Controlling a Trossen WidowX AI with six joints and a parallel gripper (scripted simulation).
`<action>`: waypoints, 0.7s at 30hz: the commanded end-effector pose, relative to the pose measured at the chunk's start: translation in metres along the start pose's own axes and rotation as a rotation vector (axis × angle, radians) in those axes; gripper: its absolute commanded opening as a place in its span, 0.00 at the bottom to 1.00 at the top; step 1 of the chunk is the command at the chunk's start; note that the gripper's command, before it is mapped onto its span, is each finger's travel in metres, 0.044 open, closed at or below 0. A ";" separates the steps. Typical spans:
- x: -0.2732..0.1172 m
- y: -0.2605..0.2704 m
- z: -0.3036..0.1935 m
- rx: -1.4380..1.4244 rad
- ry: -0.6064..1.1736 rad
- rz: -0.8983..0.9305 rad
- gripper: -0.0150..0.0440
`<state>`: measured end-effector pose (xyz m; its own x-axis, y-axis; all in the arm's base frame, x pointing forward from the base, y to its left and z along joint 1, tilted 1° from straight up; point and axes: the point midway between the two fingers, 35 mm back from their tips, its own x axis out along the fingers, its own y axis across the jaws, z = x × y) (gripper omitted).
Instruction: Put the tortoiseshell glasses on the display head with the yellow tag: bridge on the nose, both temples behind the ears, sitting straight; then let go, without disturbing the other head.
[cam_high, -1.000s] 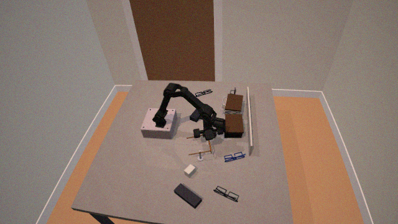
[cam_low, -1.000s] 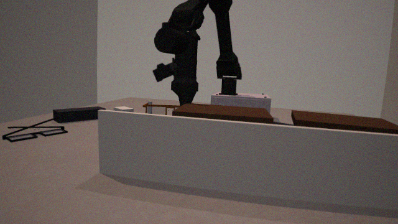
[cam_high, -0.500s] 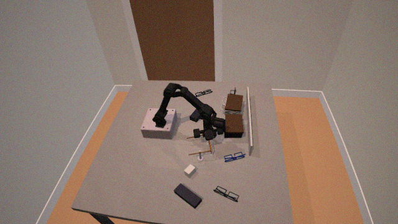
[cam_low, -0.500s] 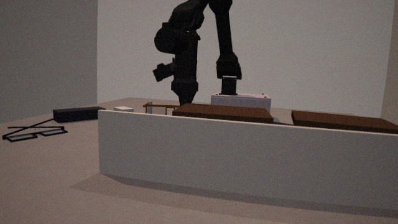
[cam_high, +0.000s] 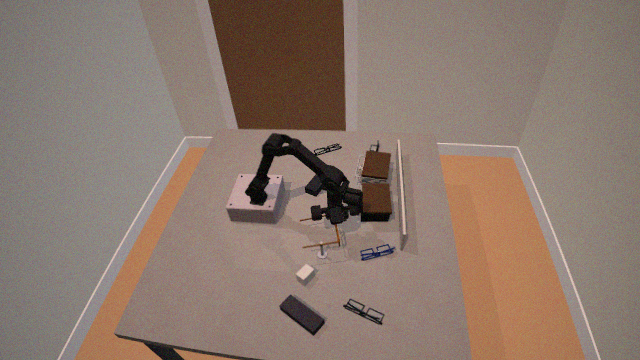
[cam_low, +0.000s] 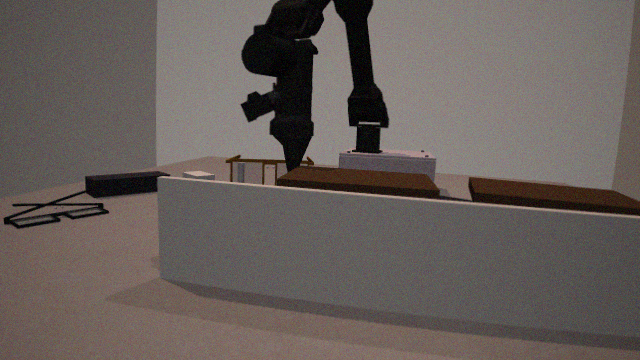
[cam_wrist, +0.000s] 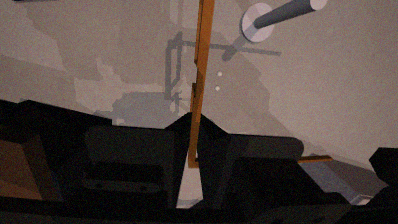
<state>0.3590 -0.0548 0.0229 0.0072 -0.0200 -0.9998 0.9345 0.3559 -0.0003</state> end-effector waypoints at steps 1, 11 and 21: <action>-0.026 0.002 0.003 -0.003 -0.007 0.013 0.25; -0.046 -0.010 0.010 0.109 0.024 0.018 0.25; -0.056 -0.055 0.029 0.560 0.152 0.033 0.25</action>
<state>0.3280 -0.0937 0.0768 0.0228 0.0955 -0.9952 0.9968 -0.0790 0.0152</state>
